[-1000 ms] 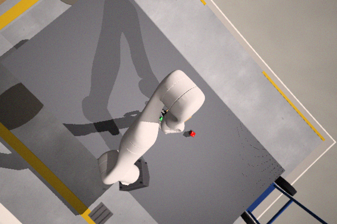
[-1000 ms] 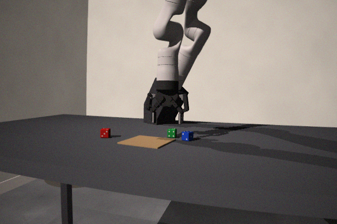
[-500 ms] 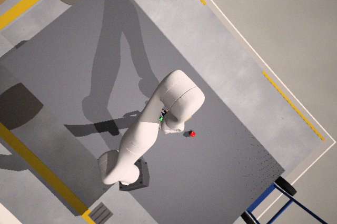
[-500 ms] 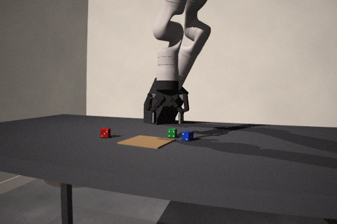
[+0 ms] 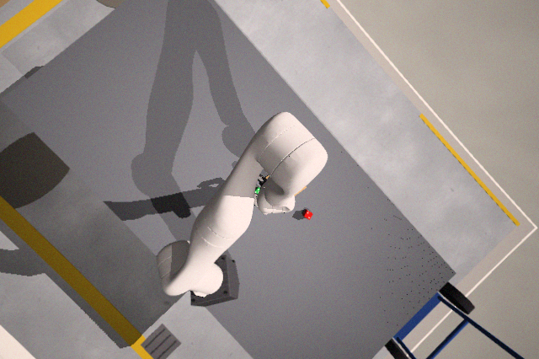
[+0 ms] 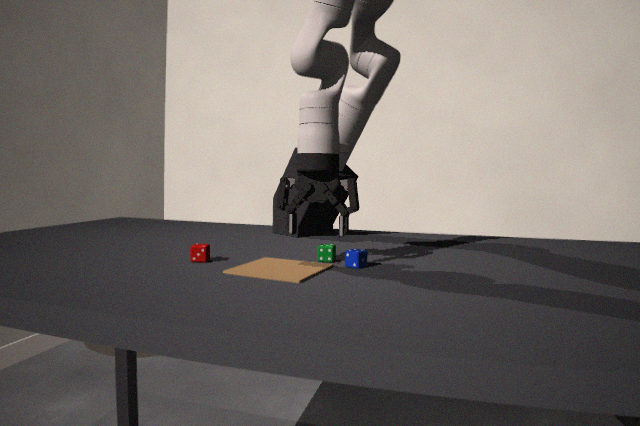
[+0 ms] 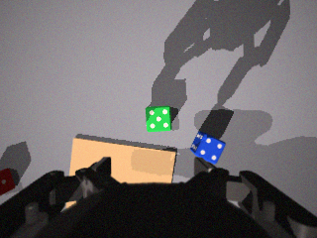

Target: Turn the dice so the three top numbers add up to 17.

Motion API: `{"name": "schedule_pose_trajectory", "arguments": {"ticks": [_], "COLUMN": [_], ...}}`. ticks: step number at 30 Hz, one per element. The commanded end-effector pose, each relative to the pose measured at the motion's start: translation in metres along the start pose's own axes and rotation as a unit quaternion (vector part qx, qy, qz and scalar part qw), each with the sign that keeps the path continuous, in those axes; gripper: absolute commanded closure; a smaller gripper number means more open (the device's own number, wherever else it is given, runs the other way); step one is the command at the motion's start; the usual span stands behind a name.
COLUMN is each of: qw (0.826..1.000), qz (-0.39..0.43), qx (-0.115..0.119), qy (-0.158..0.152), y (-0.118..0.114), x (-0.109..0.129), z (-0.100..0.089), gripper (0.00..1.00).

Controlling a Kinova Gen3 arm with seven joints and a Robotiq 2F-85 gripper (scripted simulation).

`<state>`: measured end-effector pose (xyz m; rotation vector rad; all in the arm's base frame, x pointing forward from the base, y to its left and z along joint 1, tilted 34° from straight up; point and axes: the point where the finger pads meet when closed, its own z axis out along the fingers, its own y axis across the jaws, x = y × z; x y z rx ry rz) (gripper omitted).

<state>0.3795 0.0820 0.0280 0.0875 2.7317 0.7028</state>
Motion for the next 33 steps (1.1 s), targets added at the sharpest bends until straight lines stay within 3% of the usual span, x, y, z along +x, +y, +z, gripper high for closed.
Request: {"name": "schedule_pose_trajectory", "arguments": {"ticks": [1, 9, 20, 33], "qw": [1.0, 1.0, 1.0, 1.0], "qz": [0.0, 0.0, 0.0, 0.0], "qx": [0.0, 0.0, 0.0, 0.0], "qy": [0.0, 0.0, 0.0, 0.0], "y": [0.0, 0.002, 0.048, 0.064], "x": [0.0, -0.002, -0.027, -0.036], "z": [0.0, 0.0, 0.0, 0.0], "gripper": [0.0, 0.0, 0.0, 0.0]}}
